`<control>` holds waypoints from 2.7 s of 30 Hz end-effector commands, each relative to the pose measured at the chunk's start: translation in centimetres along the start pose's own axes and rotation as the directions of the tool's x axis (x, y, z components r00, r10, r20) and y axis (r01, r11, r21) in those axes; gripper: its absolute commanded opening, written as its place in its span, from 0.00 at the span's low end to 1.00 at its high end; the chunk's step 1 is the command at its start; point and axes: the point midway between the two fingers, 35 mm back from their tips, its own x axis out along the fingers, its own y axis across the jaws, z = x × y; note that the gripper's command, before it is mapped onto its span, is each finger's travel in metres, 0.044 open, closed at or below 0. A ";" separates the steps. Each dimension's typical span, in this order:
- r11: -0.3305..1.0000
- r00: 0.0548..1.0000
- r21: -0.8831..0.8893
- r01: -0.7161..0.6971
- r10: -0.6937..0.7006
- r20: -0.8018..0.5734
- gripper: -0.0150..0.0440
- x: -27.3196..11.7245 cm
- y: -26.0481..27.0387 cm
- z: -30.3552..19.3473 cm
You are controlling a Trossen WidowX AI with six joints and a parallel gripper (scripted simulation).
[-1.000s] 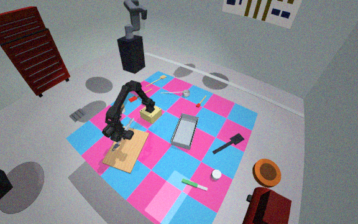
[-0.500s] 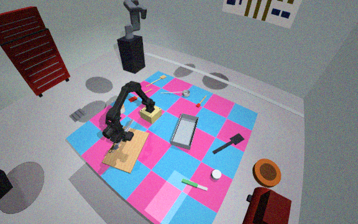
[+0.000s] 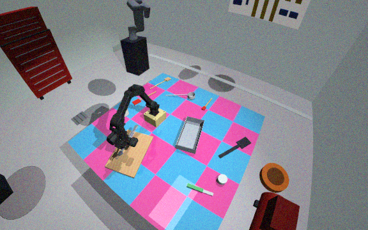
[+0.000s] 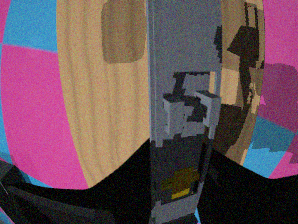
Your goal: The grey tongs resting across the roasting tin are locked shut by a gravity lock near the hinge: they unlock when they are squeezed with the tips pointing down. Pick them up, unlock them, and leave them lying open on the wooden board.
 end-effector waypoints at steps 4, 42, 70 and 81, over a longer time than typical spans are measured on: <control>1.000 1.000 -0.004 0.005 -0.005 0.005 0.00 0.9 -0.1 0.0; 1.000 1.000 0.000 0.000 0.000 -0.003 0.53 4.6 0.0 -0.3; 1.000 1.000 -0.005 -0.008 0.008 0.005 1.00 -3.9 15.1 -0.3; 1.000 1.000 -0.022 -0.008 0.008 0.007 1.00 -7.8 15.2 -0.7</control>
